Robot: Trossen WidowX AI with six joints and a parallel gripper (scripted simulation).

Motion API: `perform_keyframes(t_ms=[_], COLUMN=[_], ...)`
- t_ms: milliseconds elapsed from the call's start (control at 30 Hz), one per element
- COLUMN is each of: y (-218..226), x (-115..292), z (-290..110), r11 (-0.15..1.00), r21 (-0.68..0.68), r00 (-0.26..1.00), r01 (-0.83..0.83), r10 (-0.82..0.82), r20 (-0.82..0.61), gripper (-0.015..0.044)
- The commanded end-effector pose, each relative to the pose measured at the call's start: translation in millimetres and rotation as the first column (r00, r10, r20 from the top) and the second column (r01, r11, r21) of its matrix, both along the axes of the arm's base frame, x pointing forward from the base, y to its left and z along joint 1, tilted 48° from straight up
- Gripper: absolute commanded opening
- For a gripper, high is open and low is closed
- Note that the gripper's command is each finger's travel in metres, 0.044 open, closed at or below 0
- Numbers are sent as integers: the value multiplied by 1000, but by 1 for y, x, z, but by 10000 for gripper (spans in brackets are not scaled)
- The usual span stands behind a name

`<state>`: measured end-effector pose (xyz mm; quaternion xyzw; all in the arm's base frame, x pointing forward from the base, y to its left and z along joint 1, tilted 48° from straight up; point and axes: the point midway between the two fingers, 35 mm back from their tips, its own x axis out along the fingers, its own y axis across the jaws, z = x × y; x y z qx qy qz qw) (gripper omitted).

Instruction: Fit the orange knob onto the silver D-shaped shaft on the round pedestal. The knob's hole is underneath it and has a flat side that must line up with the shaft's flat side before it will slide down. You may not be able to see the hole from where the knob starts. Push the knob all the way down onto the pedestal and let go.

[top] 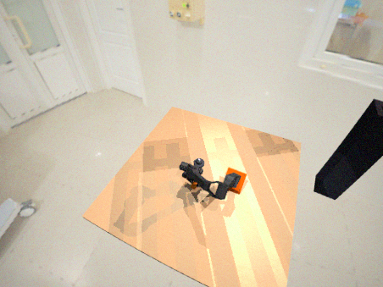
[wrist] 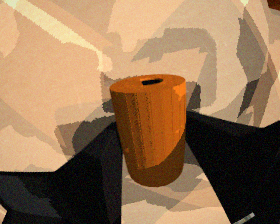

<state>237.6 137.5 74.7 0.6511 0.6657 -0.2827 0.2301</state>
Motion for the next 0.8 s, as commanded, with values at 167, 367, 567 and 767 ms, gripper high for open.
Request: perform_keyframes(t_ms=[167,367,567,767], y=[0,0,9,10], x=[0,0,0,-1], z=[0,0,-8,-7], r11=[981,980,980,981], r21=[-33,-34,-33,-32], r00=[958,957,957,959], r01=[192,196,196,189], r10=[-195,-199,-199,-192], r20=[-209,-213,-213,-211], gripper=[179,179,179,231])
